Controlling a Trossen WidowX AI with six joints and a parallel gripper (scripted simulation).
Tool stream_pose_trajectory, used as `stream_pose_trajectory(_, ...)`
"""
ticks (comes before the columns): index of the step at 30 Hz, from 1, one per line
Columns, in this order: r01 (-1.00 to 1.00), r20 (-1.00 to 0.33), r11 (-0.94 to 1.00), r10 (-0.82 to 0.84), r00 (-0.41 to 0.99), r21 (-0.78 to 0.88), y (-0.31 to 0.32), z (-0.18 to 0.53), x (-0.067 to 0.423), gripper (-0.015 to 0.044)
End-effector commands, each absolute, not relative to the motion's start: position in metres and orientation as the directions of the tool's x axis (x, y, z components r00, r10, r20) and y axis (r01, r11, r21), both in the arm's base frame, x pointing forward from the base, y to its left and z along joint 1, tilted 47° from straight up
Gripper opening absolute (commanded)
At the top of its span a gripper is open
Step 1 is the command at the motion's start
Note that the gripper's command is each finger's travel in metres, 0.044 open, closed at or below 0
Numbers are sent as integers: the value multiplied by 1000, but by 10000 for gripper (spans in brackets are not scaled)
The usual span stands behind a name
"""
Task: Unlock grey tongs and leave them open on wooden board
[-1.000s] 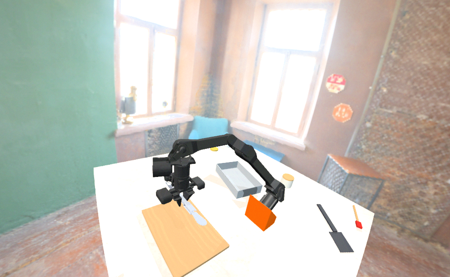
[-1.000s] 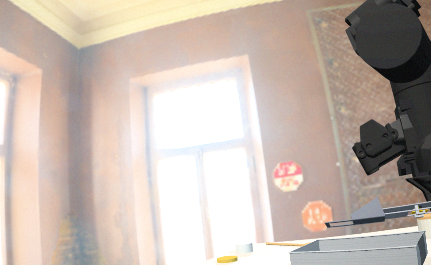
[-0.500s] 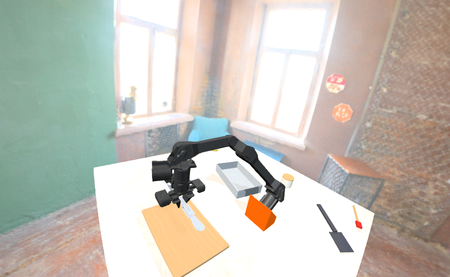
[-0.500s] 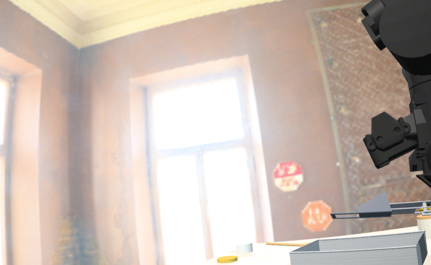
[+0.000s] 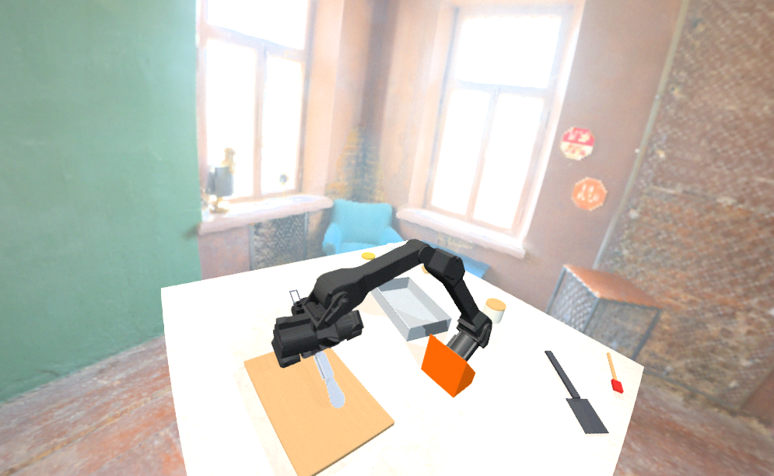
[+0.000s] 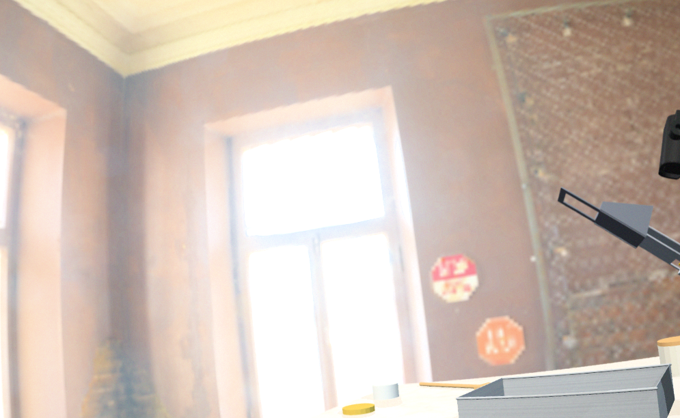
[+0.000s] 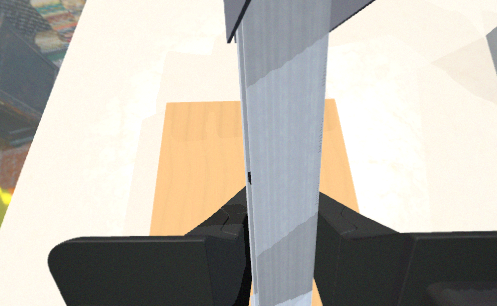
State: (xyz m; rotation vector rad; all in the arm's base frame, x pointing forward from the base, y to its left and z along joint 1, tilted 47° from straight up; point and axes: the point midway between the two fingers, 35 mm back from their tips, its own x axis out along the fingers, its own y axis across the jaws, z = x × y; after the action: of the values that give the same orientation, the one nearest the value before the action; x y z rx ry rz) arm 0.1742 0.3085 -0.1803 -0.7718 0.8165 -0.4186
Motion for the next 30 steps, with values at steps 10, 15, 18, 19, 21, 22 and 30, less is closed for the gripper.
stream_pose_trajectory(10, 18, -250, 712, -271, 930, -702, 338, -152, 149, -150)
stream_pose_trajectory(15, 18, -250, 712, -271, 930, -702, 338, -152, 149, -150)
stream_pose_trajectory(18, 18, -250, 712, -271, 930, -702, 338, -152, 149, -150)
stream_pose_trajectory(19, 18, -250, 712, -271, 930, -702, 338, -152, 149, -150)
stream_pose_trajectory(21, 18, -250, 712, -271, 930, -702, 338, -152, 149, -150)
stream_pose_trajectory(22, 18, -250, 712, -271, 930, -702, 338, -152, 149, -150)
stream_pose_trajectory(30, 18, -250, 712, -271, 930, -702, 338, -152, 149, -150)
